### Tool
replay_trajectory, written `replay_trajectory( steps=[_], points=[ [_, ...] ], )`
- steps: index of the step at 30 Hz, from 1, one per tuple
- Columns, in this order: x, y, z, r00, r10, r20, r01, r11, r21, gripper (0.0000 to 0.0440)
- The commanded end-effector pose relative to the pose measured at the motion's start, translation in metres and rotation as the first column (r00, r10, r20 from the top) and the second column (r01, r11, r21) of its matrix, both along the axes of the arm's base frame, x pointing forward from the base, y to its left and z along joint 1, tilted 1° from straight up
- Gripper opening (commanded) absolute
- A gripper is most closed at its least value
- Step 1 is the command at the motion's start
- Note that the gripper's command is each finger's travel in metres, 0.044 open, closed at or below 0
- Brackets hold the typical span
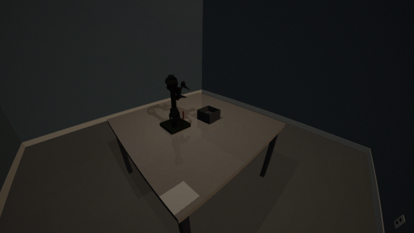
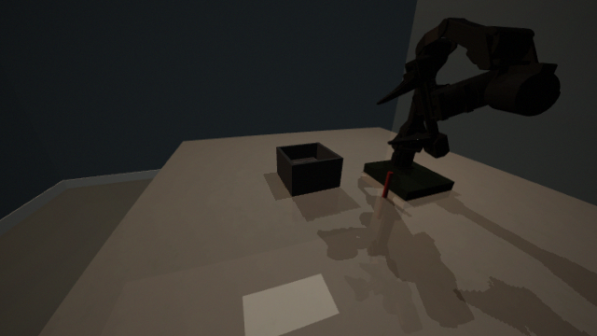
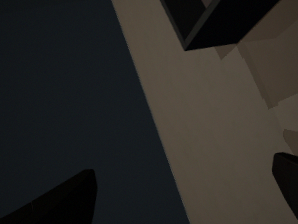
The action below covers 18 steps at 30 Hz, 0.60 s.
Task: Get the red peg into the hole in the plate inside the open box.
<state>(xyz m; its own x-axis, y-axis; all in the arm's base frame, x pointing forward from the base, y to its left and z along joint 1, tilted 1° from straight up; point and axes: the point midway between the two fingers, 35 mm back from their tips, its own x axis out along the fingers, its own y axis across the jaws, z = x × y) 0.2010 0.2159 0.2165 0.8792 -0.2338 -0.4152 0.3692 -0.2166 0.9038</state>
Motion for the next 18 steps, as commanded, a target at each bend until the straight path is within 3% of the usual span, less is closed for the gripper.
replay_trajectory(
  steps=[1,2,9,18],
  points=[
    [-0.001,0.001,0.001,1.0,-0.006,-0.001,0.006,0.999,0.034,0.0421],
    [-0.002,0.002,0.002,1.0,-0.012,-0.004,0.013,0.998,0.068,0.0439],
    [-0.009,0.007,0.011,0.998,-0.058,-0.022,0.062,0.951,0.302,0.044],
    [-0.017,0.013,0.029,0.992,-0.106,-0.063,0.123,0.811,0.573,0.044]
  ],
)
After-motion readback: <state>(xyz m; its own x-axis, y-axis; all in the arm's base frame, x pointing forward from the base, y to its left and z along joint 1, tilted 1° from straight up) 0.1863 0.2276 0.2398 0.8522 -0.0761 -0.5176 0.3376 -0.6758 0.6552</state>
